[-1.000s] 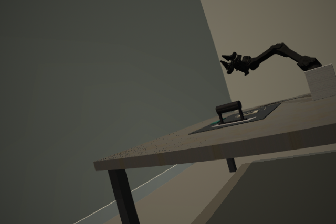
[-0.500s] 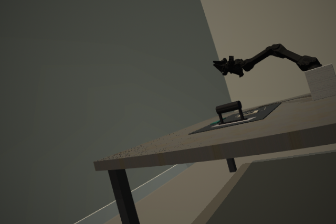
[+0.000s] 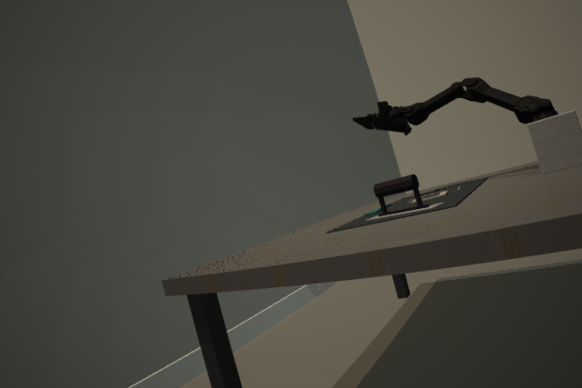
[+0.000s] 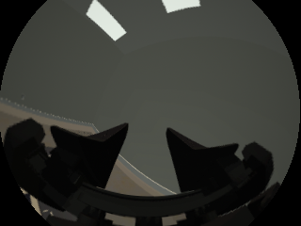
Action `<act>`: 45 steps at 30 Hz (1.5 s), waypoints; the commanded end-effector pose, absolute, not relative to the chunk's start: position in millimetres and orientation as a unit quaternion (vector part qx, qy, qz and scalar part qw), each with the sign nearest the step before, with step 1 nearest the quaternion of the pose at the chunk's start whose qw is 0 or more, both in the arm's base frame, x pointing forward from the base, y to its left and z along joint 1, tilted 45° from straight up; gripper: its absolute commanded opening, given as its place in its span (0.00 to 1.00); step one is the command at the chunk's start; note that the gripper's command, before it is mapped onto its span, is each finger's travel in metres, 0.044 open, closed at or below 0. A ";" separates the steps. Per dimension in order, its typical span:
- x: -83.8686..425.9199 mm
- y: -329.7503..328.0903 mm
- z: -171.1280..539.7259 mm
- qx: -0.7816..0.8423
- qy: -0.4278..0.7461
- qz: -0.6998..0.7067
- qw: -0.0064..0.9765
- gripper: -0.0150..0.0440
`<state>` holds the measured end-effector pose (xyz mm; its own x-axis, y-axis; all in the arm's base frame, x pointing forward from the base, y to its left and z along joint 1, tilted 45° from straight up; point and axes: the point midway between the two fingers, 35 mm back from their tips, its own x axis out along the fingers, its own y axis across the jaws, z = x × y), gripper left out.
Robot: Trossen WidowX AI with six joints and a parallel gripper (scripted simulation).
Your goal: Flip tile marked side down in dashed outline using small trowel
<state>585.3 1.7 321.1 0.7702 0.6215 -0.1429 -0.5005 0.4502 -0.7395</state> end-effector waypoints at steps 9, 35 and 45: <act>606.0 29.5 254.9 -0.286 0.065 0.337 0.894 0.71; 595.0 106.3 88.1 -0.061 0.413 0.239 0.877 0.71; 565.1 132.2 23.9 -0.015 0.537 0.145 0.831 0.71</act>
<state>571.6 127.8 35.9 0.4150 0.2603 -0.8718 -0.3035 0.9429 0.1370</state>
